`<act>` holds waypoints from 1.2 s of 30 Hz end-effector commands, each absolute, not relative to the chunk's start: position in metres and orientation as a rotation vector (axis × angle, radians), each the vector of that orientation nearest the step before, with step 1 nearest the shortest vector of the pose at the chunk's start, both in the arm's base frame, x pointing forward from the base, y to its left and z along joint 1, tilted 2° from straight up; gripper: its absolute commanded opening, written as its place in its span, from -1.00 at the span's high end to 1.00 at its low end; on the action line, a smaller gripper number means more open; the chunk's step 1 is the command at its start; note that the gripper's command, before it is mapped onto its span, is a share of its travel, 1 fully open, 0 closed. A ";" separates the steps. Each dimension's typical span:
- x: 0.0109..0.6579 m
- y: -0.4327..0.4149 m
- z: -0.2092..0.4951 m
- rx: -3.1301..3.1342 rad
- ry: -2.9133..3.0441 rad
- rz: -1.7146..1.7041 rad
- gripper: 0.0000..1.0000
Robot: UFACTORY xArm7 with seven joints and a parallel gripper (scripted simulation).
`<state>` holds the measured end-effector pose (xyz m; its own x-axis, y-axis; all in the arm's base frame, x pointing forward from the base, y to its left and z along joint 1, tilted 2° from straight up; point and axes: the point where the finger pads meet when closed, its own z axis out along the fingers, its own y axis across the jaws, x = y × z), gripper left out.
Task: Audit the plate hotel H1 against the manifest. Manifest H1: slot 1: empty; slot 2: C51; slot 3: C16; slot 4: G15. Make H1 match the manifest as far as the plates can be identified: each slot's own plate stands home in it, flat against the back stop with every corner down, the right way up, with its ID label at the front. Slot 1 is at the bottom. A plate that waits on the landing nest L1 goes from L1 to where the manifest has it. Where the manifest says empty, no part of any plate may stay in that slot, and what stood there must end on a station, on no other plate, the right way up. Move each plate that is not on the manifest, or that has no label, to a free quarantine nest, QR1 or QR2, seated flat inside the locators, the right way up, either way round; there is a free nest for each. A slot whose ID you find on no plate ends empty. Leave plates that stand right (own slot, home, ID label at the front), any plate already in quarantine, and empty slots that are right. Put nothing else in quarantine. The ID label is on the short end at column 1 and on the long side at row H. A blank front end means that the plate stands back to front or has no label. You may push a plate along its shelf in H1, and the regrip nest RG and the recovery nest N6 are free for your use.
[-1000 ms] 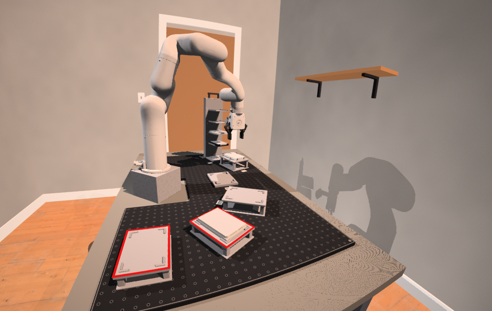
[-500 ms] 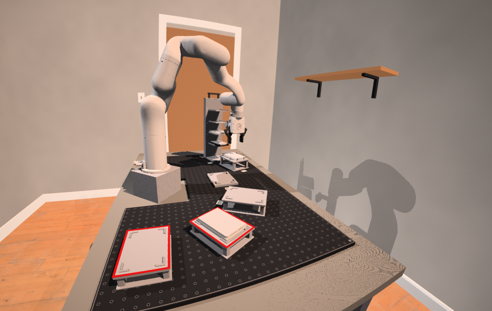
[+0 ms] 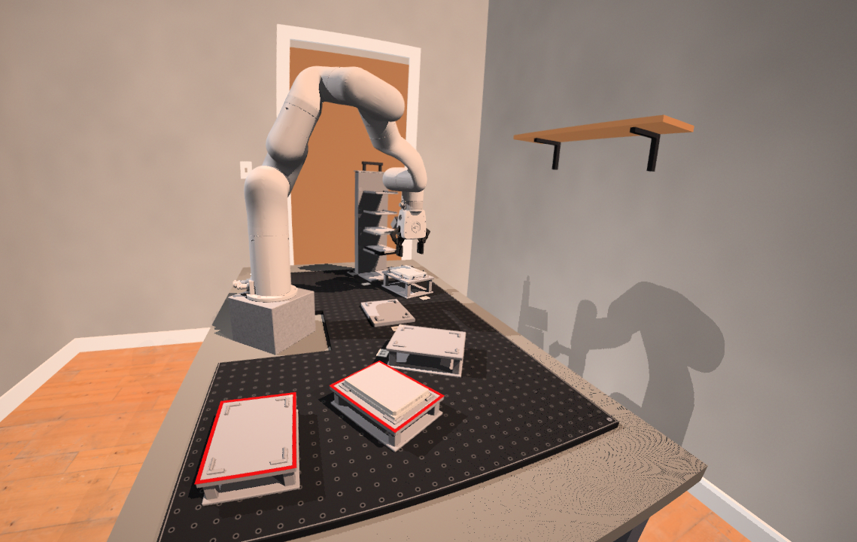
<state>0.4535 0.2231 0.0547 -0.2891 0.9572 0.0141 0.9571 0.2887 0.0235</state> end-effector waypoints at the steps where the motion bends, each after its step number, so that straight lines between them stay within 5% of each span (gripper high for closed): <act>1: 0.455 0.224 0.052 1.870 2.517 0.049 -1.00; 36: 0.456 0.225 0.013 1.870 2.517 0.049 -1.00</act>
